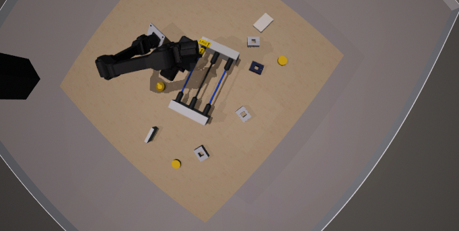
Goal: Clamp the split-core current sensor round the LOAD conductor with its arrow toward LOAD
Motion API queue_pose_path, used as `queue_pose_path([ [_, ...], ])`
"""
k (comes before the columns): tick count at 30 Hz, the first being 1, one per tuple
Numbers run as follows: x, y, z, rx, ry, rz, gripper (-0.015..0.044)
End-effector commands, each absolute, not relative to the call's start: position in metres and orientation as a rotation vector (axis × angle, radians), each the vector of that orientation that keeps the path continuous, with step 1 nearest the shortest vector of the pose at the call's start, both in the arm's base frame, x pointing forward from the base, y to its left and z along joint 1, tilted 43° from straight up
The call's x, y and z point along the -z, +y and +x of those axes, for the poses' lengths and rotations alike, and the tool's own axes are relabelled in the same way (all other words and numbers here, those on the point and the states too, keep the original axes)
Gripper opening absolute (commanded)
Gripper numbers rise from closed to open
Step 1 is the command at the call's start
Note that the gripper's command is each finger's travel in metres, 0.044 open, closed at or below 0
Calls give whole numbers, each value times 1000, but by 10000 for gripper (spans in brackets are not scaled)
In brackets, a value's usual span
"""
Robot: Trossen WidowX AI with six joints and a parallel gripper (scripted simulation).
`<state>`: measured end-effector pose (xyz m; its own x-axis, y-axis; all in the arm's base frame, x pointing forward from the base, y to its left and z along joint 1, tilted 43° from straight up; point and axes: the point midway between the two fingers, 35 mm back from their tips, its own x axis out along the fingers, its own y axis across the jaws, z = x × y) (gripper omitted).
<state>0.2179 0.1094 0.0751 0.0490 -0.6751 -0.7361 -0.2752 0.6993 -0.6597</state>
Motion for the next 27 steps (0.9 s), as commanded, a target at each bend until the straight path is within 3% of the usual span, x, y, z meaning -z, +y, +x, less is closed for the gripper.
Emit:
queue_pose_path([
  [1,-75,112,223,255,1564,-916,0],
  [27,-69,115,241,-472,1682,-1572,0],
])
